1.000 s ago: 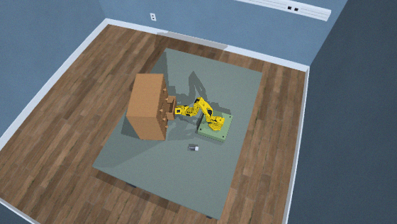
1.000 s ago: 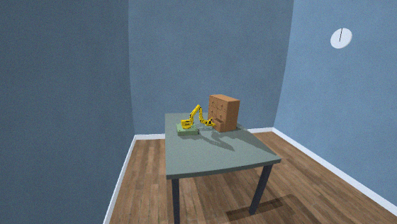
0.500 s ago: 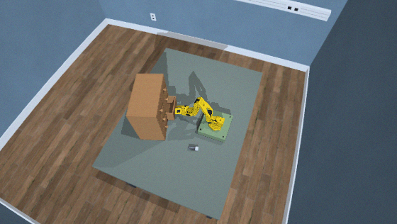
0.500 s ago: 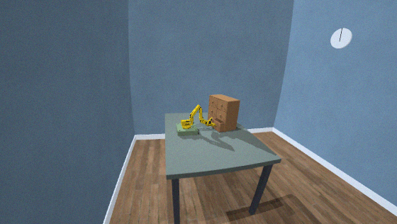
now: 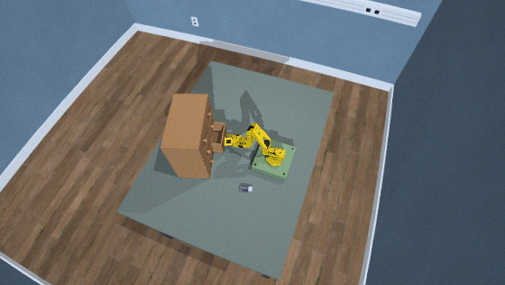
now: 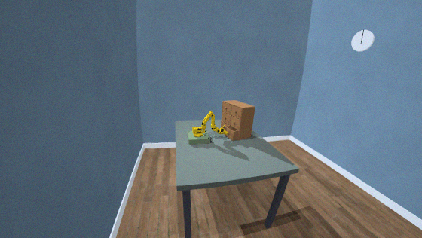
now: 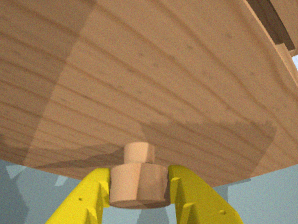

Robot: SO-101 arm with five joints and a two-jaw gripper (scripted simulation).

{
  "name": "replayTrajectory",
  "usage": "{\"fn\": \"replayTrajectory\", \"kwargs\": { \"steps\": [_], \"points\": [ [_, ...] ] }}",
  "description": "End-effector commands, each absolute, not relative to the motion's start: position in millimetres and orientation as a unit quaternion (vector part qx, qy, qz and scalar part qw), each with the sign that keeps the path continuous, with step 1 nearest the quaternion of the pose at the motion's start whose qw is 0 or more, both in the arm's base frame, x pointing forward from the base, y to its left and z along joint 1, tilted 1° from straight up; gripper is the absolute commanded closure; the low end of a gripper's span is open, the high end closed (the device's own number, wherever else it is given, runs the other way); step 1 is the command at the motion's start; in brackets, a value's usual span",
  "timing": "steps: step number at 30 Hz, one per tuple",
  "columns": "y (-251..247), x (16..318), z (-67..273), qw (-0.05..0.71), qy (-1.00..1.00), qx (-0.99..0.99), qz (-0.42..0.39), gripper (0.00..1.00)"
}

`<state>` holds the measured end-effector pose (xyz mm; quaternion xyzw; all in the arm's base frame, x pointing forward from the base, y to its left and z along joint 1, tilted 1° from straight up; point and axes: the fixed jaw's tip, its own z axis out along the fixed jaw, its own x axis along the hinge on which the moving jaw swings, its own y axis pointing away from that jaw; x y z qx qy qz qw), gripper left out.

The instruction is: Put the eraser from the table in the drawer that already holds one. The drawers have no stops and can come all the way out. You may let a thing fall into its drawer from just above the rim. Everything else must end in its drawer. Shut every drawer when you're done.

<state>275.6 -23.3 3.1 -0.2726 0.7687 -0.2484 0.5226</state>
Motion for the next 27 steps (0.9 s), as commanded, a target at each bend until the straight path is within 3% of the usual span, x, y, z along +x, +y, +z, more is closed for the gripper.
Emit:
{"fn": "replayTrajectory", "kwargs": {
  "steps": [1, 27],
  "points": [
    [-26.3, 271.2, 3.7, 0.519, 0.770, -0.270, -0.253, 1.00],
    [-27.5, 267.2, 3.7, 0.518, 0.771, -0.268, -0.255, 1.00]
  ]
}}
